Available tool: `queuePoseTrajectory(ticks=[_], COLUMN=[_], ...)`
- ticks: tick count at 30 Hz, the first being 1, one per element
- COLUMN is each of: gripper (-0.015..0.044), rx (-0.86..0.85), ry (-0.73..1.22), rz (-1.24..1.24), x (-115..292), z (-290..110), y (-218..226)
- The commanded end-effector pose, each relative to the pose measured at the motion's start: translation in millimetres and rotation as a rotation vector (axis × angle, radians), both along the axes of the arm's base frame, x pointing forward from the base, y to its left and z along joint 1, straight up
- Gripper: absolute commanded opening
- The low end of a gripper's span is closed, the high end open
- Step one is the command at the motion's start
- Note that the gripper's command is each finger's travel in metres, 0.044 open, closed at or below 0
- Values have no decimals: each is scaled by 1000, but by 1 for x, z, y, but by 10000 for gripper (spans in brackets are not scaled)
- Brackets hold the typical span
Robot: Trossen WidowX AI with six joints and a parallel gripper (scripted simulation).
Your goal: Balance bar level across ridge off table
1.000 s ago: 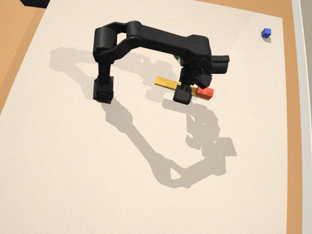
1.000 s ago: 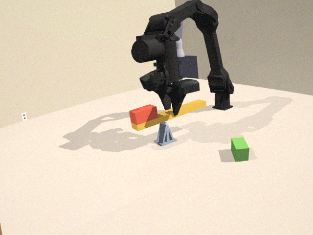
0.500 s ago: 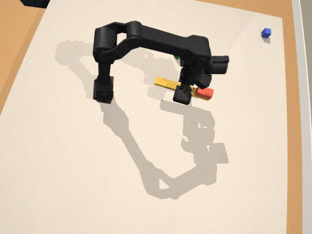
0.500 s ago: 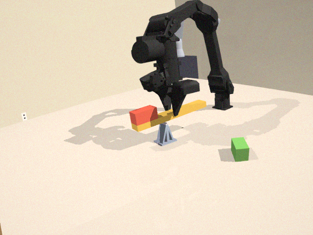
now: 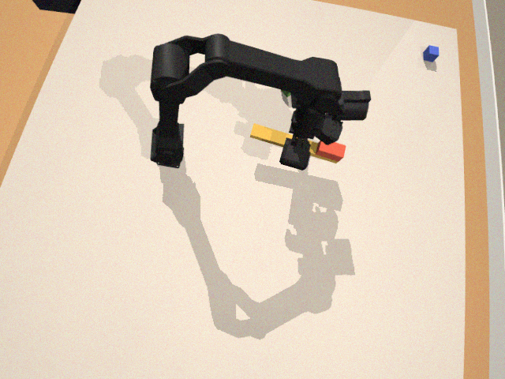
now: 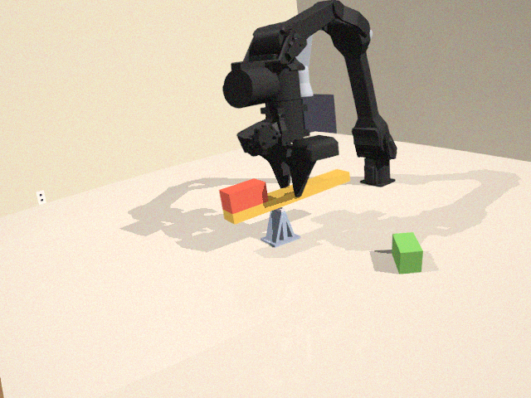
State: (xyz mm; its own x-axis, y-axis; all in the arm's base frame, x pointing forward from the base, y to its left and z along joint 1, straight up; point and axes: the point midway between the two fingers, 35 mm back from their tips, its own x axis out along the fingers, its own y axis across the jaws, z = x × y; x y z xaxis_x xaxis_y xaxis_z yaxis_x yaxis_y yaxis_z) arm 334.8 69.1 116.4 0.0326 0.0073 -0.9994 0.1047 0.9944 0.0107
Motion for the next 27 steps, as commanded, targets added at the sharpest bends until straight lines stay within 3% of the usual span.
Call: queuePoseTrajectory(ticks=[1,27], gripper=[0,0], rx=[0,0], ry=[-2,-2], rz=[0,0], x=[0,1], z=[-1,-3], y=[0,0])
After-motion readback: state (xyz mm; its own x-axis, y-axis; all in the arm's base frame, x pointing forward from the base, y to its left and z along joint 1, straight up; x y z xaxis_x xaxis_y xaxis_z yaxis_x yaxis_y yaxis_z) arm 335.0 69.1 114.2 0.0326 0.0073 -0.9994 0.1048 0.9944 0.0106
